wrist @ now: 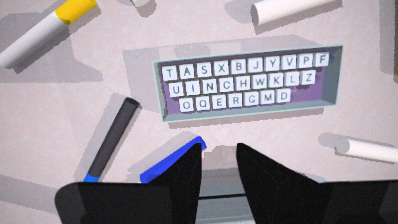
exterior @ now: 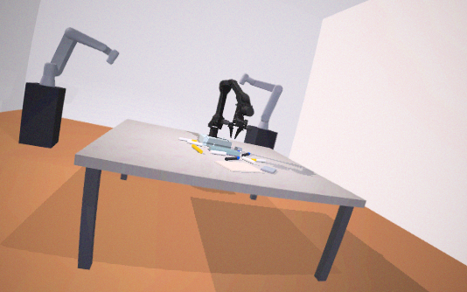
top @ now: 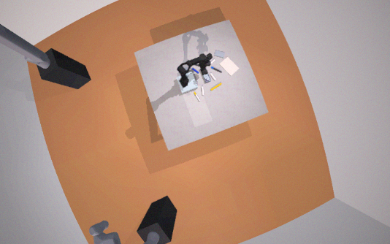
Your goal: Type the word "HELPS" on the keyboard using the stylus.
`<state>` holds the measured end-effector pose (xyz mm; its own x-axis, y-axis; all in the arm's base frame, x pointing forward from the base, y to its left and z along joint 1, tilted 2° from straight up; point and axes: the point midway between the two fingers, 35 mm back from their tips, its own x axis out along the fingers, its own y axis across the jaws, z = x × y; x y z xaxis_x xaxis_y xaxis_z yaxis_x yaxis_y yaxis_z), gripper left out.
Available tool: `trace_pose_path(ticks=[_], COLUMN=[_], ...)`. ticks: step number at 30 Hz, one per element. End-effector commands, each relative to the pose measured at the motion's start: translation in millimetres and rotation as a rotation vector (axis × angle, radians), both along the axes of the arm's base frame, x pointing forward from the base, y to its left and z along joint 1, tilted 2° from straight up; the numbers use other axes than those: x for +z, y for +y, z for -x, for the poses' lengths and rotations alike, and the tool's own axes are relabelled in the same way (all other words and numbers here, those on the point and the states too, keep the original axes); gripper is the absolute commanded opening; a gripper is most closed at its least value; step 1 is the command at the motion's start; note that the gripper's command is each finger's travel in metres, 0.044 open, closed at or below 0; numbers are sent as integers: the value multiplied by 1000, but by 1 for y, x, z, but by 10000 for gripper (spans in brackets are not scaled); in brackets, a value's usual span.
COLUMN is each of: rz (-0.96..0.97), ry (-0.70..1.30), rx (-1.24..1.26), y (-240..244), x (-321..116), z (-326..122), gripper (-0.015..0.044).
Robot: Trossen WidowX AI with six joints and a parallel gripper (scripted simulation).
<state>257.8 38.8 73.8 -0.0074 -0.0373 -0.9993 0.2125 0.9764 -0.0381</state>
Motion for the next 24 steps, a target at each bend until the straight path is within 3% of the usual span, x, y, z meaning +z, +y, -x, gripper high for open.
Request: trace_pose_path(ticks=[1,8,16,24], rz=[75,255,318,313], ry=[11,-94,-388,-417], rx=[-145,-475,-882,-916], y=[23,64,97,100], x=[-9,-25,-33,-33], z=[12,43,71,73], gripper=[150,150,150,150])
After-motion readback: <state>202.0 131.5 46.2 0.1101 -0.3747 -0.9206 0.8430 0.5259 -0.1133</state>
